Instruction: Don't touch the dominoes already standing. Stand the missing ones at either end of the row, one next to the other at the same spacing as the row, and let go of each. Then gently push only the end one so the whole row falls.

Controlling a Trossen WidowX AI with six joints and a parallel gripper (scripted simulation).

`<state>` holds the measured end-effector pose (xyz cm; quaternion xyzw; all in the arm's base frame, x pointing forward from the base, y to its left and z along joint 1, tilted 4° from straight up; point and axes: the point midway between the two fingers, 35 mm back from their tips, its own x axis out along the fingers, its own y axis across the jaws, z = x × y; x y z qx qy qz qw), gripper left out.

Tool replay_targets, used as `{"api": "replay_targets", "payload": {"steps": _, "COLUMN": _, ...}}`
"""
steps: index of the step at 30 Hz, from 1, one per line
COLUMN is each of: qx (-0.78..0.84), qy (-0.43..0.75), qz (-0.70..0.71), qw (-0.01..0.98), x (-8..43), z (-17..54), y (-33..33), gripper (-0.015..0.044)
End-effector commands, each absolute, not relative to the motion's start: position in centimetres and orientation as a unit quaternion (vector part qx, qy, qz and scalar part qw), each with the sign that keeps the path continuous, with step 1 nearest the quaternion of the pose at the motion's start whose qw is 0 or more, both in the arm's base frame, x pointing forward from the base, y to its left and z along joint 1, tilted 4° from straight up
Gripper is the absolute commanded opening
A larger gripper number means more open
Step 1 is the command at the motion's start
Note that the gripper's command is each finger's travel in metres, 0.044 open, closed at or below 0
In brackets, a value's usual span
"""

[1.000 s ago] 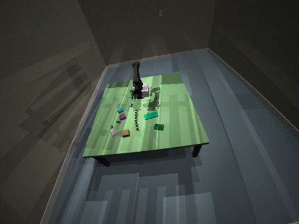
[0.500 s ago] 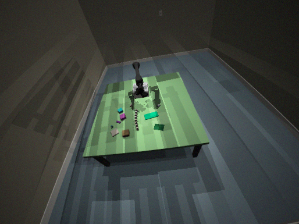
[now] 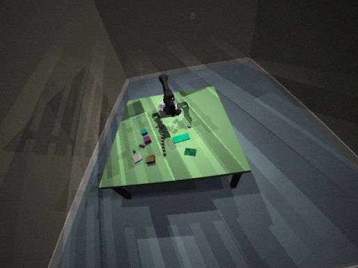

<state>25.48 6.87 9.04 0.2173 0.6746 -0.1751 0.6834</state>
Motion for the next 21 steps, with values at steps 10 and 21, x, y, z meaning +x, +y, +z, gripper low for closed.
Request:
{"api": "replay_targets", "payload": {"steps": 10, "qx": 0.133, "qy": 0.609, "qz": -0.282, "qw": 0.730, "x": 24.9, "z": 5.5, "y": 6.5, "gripper": 0.0026}}
{"api": "replay_targets", "payload": {"steps": 21, "qx": 0.072, "qy": 0.502, "qz": -0.348, "qw": 0.789, "x": 24.6, "z": 3.7, "y": 6.3, "gripper": 0.0026}}
